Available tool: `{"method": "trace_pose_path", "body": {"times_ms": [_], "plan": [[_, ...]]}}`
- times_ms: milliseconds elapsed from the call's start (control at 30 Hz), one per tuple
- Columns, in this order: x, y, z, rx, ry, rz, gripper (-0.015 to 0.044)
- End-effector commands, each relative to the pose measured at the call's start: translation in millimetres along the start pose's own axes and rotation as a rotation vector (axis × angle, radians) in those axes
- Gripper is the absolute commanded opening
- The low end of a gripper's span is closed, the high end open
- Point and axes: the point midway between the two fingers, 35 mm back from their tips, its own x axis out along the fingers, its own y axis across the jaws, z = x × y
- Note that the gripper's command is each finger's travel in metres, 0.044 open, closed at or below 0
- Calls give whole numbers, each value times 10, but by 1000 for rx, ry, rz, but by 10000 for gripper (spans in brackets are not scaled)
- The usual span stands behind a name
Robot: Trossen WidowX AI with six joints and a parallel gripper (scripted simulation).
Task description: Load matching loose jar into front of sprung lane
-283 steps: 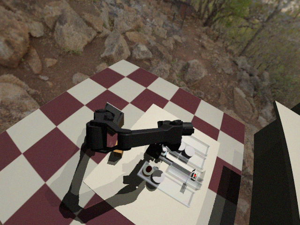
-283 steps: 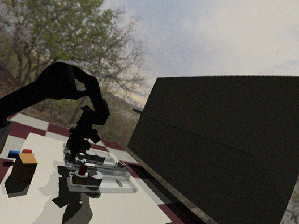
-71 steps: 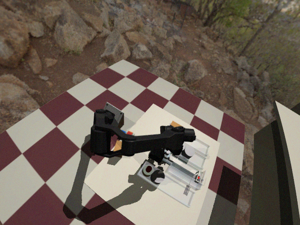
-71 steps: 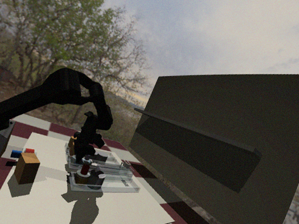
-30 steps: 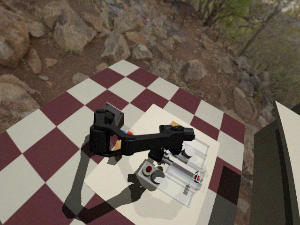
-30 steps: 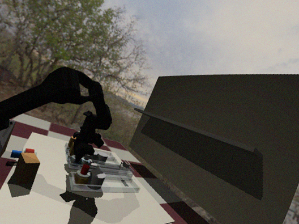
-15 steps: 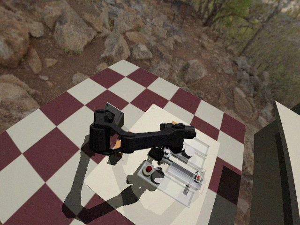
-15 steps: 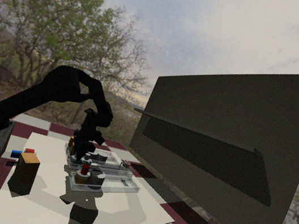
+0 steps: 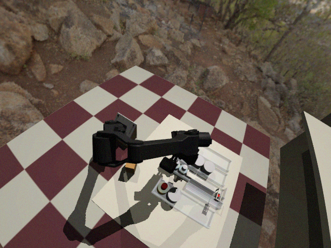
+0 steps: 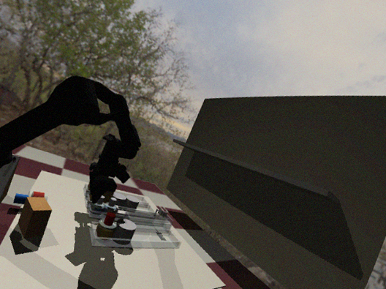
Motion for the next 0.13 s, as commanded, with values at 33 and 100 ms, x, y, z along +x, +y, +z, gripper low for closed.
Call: {"method": "trace_pose_path", "body": {"times_ms": [33, 100], "plan": [[-7, -6, -171, 7, 2, 6, 306], [-6, -5, -242, 6, 2, 6, 306]]}}
